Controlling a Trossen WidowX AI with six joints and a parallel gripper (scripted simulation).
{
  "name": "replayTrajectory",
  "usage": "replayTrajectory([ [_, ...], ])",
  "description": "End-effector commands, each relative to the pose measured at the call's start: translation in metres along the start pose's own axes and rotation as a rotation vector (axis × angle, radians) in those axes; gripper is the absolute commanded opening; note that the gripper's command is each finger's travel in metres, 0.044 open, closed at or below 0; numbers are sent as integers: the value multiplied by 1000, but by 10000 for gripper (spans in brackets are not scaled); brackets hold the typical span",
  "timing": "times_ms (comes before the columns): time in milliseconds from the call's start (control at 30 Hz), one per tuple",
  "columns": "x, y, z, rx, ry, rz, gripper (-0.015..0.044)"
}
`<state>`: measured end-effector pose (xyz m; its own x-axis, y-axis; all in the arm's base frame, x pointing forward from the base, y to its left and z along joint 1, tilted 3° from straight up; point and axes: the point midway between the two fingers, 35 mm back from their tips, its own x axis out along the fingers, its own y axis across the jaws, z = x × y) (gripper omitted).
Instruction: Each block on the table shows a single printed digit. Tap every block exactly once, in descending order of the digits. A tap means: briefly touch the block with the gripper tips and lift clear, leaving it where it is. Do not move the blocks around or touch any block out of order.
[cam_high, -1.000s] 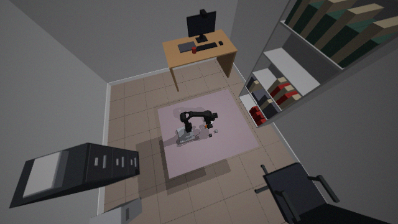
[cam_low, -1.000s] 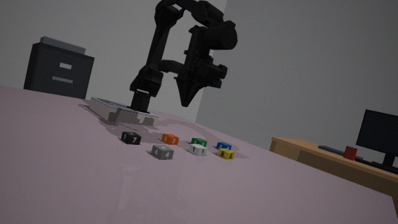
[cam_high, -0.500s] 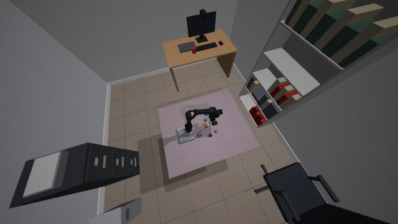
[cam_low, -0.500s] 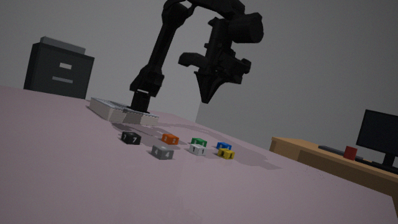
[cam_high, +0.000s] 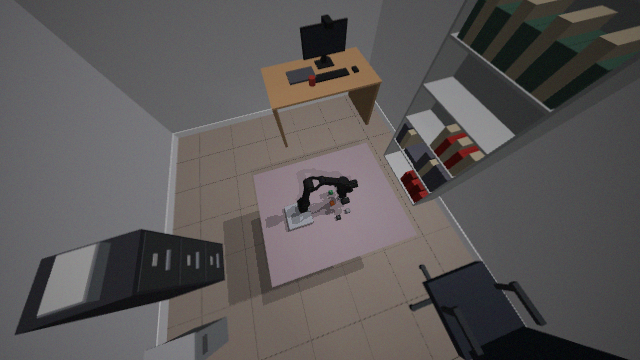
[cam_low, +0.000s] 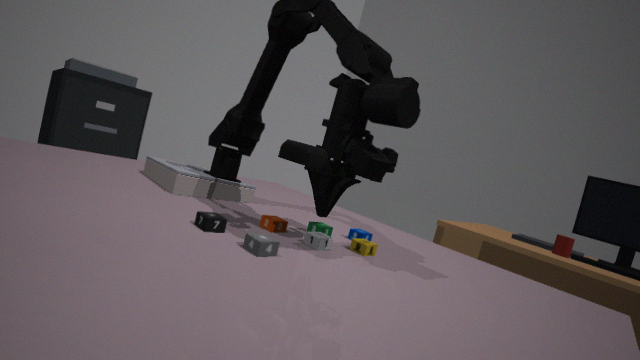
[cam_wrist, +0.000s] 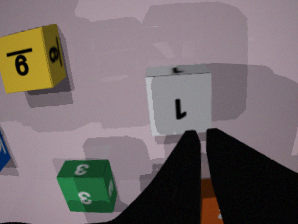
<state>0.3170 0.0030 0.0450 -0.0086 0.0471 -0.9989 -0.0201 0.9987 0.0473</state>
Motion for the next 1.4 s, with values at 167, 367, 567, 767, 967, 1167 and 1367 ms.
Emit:
replayTrajectory([
  [167,14,0,2,5,-11,0,20],
  [367,24,0,2,5,-11,0,20],
  [567,34,0,2,5,-11,0,20],
  [767,36,0,2,5,-11,0,20],
  [967,19,0,2,2,-14,0,20],
  [1167,6,0,1,5,-11,0,20],
  [1367,-20,70,-4,5,-12,3,178],
])
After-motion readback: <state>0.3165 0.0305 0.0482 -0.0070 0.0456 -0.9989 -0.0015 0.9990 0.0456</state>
